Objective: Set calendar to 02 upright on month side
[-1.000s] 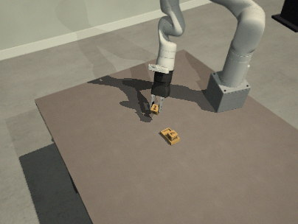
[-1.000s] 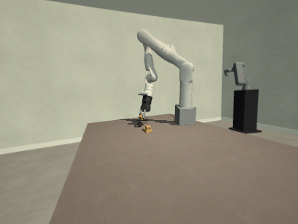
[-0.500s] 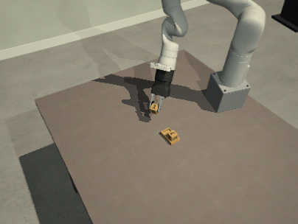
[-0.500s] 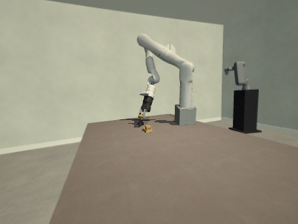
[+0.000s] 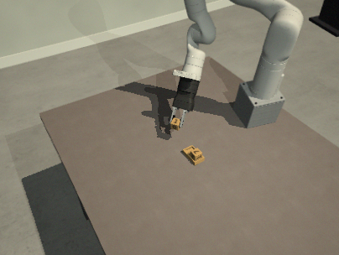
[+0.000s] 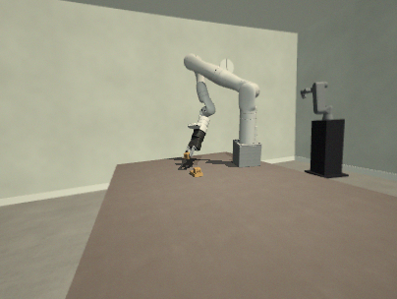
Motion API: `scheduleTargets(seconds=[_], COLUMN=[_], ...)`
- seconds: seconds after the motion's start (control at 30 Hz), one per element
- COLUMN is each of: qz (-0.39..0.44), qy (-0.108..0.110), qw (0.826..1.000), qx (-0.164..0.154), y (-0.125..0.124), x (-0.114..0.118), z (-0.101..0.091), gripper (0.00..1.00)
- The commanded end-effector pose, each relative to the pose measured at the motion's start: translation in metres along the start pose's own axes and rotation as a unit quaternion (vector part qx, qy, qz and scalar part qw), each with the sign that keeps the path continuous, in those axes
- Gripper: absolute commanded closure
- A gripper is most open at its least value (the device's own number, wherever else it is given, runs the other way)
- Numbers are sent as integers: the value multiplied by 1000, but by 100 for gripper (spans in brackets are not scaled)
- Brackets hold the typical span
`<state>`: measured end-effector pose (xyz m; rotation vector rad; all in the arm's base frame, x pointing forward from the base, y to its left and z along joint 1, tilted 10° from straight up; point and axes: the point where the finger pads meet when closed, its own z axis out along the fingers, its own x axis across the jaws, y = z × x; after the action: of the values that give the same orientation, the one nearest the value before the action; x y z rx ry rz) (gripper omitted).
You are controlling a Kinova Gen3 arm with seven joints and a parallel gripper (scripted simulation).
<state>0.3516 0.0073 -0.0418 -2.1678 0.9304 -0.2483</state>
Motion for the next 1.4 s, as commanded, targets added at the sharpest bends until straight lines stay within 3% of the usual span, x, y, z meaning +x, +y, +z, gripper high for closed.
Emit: scheduleTargets(seconds=[0.0,0.23,1.37], qz=[11,8,8], qy=[2,6,7], qw=[1000,998,998], qx=[17,60,61], y=[9,9,14], x=[2,1,1], z=[0,-1,6], gripper=[40,40,40])
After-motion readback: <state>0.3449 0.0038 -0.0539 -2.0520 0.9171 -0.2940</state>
